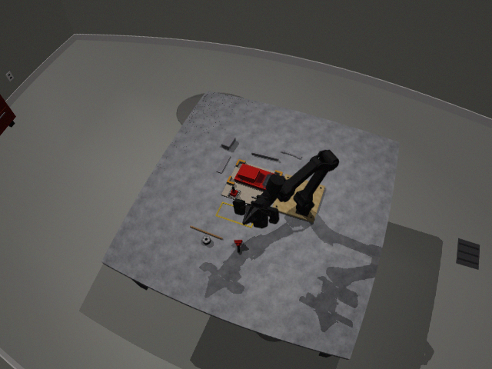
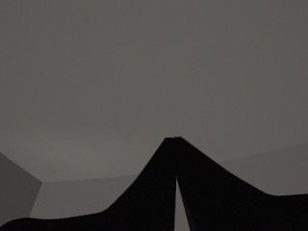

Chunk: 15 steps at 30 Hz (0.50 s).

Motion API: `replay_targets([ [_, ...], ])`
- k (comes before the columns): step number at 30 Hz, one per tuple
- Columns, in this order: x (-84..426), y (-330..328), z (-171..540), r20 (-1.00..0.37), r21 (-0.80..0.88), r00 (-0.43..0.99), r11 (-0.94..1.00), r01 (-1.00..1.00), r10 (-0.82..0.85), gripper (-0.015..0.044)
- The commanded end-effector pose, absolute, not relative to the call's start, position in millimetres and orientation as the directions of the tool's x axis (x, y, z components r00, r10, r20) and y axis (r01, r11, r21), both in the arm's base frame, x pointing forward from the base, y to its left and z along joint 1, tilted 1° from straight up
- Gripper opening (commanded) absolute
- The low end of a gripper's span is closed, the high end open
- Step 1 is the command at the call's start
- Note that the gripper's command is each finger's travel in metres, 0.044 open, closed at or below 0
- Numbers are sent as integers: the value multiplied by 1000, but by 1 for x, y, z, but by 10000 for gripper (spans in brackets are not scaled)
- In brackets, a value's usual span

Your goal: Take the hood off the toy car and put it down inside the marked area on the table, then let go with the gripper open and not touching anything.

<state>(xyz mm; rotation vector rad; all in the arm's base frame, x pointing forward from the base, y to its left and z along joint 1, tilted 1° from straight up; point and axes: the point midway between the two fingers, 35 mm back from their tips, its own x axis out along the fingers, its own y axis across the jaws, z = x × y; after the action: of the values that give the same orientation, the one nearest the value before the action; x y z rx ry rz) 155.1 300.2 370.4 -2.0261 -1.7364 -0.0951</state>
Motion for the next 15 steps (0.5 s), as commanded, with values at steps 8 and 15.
replay_targets([
  [8,215,292,352,212,-548,378,-211,809,901,210],
  [15,292,264,314,-20,-842,592,-333,424,806,394],
])
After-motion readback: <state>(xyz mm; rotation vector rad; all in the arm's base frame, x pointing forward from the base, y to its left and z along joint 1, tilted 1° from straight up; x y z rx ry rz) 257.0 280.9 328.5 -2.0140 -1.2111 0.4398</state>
